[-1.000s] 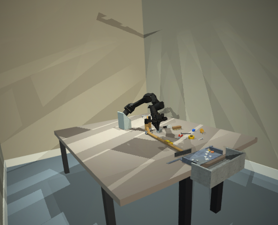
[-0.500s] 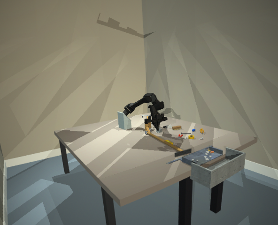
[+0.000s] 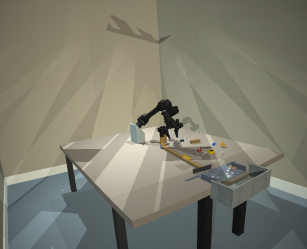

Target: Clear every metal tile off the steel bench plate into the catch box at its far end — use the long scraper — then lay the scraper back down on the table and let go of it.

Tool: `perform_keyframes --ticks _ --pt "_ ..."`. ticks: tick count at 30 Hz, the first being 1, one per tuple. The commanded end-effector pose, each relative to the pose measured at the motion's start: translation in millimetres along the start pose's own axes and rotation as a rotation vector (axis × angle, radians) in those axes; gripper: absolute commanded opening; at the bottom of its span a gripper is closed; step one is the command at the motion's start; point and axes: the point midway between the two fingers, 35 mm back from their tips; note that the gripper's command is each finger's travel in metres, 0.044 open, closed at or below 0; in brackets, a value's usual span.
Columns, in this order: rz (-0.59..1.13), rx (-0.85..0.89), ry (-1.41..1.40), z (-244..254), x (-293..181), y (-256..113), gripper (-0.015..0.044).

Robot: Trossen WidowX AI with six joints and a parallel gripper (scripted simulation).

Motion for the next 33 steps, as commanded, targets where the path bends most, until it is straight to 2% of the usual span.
perform_keyframes --ticks 1,3,33 --pt "-0.046 0.016 0.005 3 8 -26 0.0394" --pt "-0.064 0.021 0.007 2 10 -36 0.0440" --pt "-0.321 0.072 0.022 -2 6 -181 0.0440"
Point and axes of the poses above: the point midway between the two fingers, 35 mm back from their tips, its own y axis out along the fingers, its own z axis across the jaws, x = y × z, and after that the axes turned 3 degrees about -y, right-handed
